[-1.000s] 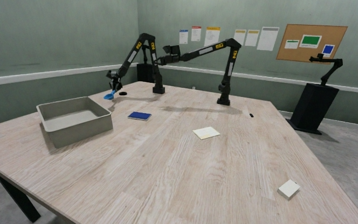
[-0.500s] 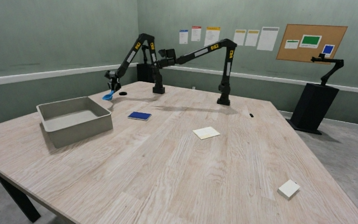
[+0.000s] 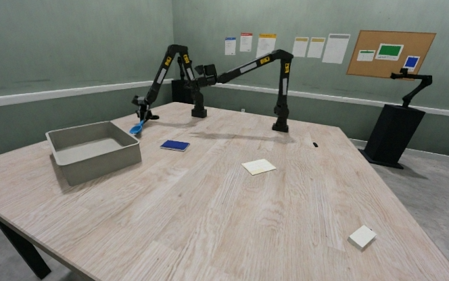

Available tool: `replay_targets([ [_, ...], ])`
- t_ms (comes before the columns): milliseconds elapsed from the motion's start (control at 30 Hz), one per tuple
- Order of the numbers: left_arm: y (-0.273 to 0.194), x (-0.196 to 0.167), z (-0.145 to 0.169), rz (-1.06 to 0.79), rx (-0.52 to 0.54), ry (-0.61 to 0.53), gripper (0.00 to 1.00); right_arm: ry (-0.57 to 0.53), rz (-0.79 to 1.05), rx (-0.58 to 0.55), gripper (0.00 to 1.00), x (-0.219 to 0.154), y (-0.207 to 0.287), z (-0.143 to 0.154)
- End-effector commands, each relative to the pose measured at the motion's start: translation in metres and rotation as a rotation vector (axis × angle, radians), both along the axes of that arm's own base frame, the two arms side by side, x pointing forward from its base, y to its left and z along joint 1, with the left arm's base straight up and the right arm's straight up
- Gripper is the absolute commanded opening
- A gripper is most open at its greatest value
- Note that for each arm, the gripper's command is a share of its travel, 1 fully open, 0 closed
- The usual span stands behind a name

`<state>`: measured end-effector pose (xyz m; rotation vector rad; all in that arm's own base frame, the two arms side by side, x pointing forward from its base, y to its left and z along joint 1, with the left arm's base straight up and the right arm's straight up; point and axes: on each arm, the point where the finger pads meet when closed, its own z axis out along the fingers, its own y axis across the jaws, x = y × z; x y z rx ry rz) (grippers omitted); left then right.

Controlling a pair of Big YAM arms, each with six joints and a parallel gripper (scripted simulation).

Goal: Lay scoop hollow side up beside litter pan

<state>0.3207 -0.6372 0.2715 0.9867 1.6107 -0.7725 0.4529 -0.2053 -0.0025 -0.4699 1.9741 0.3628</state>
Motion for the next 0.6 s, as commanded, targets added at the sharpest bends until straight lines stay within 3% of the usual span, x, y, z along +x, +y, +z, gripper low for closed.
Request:
replay_targets([
  [0,-0.018,0.007,0.012,-0.009,-0.025,-0.027,0.40,-0.039,0.000,-0.030,0.12,0.010,-0.009,0.000],
  [433,-0.027,0.012,-0.002,-0.008,-0.020,-0.024,0.40,-0.033,-0.001,-0.022,0.12,0.008,-0.005,-0.015],
  [533,-0.027,0.012,-0.002,-0.008,-0.020,-0.024,0.40,-0.045,-0.002,-0.034,0.46,0.009,-0.007,-0.007],
  [567,-0.027,0.012,-0.002,-0.008,-0.020,-0.024,0.40,-0.045,-0.002,-0.034,0.46,0.009,-0.007,-0.007],
])
